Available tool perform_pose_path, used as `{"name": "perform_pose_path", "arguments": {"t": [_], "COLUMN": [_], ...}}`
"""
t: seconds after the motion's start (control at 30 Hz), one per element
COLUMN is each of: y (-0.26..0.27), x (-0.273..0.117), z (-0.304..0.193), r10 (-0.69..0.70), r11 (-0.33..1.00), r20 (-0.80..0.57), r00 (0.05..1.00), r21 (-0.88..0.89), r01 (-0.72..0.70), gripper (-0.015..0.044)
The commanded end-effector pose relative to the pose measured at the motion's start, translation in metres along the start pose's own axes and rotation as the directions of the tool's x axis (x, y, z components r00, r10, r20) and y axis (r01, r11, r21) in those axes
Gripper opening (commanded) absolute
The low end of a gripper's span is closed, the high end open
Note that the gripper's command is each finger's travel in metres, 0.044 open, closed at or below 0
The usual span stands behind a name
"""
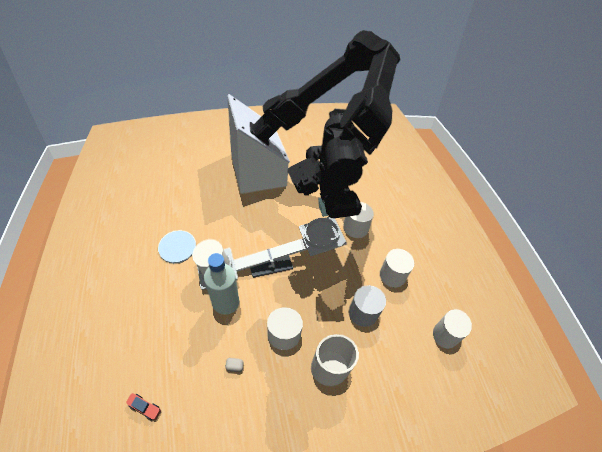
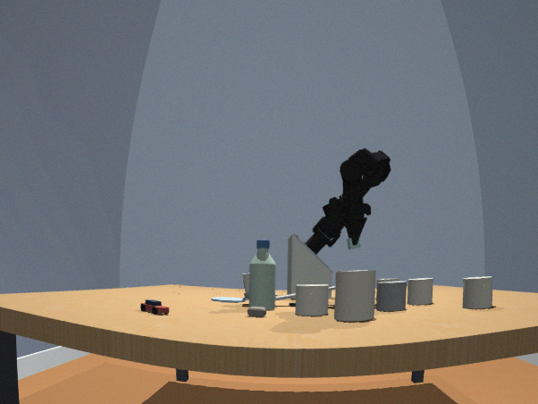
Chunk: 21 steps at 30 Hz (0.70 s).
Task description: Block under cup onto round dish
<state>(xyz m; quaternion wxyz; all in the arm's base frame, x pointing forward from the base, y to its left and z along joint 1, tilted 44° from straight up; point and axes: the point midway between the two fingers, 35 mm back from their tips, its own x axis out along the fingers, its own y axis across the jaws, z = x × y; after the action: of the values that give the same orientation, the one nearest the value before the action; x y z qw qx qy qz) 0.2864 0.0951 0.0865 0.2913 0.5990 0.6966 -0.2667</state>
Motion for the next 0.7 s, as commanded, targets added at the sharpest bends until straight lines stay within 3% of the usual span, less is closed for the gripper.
{"name": "perform_pose_path", "arguments": {"t": [0.0,0.67], "y": [-0.002,0.020], "x": [-0.011,-0.003], "z": [-0.001,0.083], "r10": [-0.002,0.031], "r11": [1.000,0.998], "r20": [0.002,0.034], "r00": [1.000,0.999], "r21": [-0.006,-0.063], "r01": [0.002,-0.029], "gripper": [0.0000,0.0000]}}
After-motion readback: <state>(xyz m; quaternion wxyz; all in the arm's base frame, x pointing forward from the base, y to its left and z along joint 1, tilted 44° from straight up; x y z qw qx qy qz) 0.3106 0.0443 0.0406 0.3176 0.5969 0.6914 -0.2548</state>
